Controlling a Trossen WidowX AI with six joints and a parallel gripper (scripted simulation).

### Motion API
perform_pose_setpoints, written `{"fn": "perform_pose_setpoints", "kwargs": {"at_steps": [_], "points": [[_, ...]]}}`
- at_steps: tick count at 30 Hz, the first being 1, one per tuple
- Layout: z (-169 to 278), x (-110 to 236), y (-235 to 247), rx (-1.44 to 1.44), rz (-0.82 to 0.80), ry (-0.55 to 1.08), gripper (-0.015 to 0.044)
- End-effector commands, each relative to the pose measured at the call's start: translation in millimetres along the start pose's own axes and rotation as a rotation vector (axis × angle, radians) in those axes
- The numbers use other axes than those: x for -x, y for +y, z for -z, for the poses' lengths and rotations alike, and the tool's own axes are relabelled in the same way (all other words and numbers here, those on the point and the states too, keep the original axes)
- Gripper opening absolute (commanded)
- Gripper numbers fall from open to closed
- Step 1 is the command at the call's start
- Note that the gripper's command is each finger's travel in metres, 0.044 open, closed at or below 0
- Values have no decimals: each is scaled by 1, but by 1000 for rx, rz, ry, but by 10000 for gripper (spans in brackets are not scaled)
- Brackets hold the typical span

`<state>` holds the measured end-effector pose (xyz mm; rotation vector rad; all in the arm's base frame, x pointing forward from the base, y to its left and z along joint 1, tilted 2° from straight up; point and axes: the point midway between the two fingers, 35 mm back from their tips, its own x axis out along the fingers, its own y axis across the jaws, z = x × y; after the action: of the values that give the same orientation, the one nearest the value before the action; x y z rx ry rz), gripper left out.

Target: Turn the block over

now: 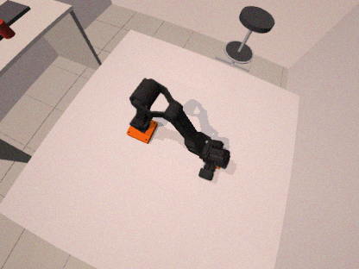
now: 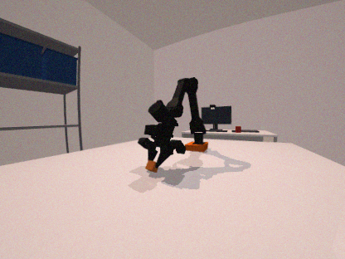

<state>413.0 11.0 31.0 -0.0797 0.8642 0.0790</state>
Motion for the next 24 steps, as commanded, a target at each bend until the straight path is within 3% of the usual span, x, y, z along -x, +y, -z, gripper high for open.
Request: {"fn": "perform_pose_setpoints", "kwargs": {"at_steps": [1,24], "points": [[4,-6,0,2,-4,-58,0],[19,-3,1,7,-4,-378,0]]}}
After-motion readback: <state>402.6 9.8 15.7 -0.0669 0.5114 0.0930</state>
